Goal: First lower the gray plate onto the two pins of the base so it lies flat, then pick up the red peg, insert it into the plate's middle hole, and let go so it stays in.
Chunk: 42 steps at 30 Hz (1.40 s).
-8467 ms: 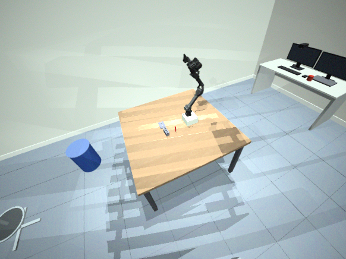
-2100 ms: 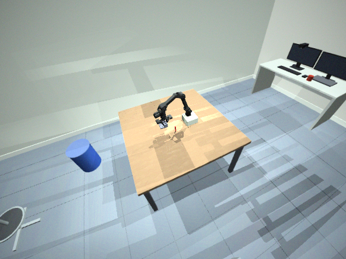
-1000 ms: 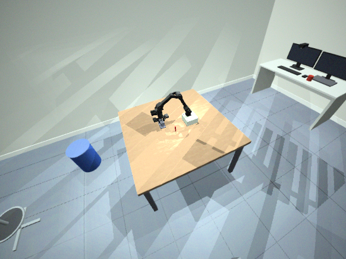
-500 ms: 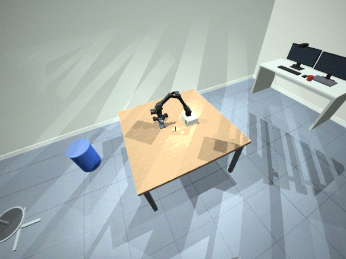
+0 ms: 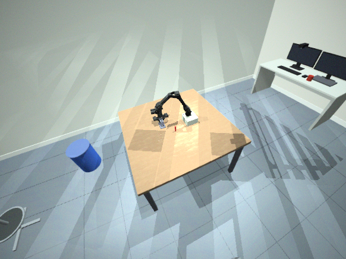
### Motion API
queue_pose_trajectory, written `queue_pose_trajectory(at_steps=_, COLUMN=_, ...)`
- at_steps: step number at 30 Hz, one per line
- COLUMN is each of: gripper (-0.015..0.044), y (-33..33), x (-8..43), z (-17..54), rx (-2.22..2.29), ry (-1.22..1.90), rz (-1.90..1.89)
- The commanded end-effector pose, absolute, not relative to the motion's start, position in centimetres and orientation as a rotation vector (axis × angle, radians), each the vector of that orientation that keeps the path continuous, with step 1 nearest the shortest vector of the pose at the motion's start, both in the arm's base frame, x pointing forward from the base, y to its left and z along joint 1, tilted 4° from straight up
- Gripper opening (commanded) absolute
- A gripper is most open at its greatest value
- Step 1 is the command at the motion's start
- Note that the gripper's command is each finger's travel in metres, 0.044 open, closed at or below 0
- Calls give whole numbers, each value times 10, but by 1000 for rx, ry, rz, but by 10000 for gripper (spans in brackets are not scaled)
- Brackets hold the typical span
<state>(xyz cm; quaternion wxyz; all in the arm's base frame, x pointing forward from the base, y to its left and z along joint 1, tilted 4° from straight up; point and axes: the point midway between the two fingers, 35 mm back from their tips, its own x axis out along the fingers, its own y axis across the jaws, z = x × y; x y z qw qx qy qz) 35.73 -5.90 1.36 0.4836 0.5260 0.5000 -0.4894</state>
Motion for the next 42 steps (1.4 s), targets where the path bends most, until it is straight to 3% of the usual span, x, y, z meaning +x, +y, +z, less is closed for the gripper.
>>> queue_pose_trajectory(at_steps=1, gripper=0, y=-59, x=358, z=13, rx=1282, ry=1220, rz=-1187)
queue_pose_trajectory(at_steps=42, gripper=0, y=-57, x=360, z=-22, rx=1278, ry=1218, rz=-1185)
